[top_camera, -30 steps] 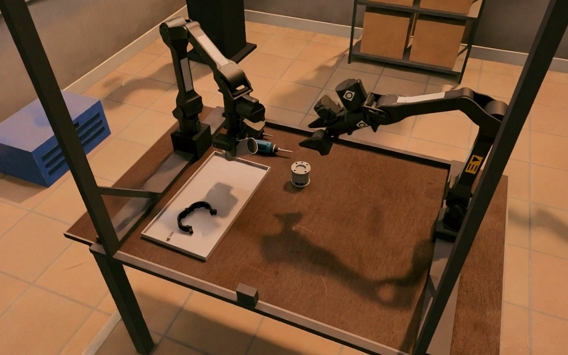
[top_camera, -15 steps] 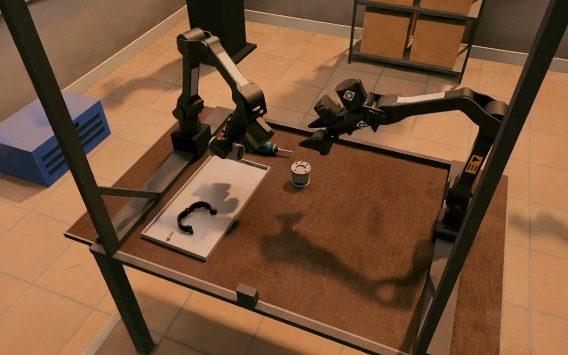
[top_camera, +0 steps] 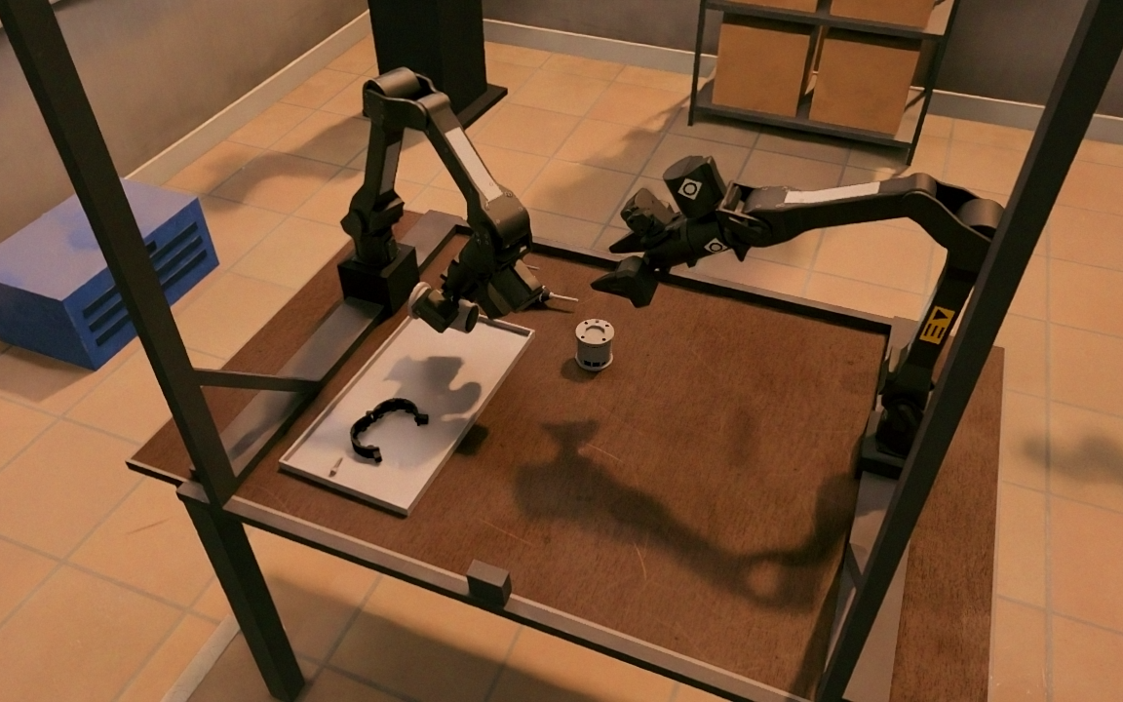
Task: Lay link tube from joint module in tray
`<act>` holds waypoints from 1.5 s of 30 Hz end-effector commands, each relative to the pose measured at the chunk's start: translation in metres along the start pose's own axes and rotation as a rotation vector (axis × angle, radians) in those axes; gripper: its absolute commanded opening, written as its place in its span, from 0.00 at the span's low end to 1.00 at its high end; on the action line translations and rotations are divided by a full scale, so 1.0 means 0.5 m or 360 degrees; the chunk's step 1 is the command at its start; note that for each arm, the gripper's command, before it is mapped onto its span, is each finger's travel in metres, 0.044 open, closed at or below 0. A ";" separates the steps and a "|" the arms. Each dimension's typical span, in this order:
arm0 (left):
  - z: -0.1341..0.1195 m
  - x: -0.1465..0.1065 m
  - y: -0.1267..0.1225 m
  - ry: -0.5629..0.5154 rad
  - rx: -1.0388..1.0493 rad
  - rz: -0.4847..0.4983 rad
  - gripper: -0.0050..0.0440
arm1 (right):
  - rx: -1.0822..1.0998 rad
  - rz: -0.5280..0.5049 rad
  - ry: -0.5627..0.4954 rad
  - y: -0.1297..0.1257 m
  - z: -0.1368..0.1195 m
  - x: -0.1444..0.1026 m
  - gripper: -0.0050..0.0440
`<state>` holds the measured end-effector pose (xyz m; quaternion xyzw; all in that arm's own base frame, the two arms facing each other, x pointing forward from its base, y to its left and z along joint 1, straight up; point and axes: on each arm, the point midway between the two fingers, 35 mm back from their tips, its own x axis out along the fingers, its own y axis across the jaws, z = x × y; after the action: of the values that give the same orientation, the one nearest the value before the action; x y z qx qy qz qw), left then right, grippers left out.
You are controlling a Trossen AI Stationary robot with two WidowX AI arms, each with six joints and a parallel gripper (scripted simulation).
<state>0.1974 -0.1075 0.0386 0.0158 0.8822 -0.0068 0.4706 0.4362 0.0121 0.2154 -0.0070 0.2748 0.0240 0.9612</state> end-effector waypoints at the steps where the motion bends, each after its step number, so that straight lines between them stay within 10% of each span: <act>1: 0.017 0.022 -0.002 -0.0008 0.0004 -0.0009 0.53 | 0.0000 -0.0002 -0.0047 0.001 0.021 -0.012 1.00; 45: 0.067 0.095 -0.003 -0.0005 0.0003 -0.0008 0.53 | 0.0000 -0.0002 -0.0047 0.001 0.021 -0.012 1.00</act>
<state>0.1994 -0.1083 -0.0187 0.0155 0.8815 -0.0074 0.4719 0.4362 0.0121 0.2154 -0.0070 0.2748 0.0240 0.9612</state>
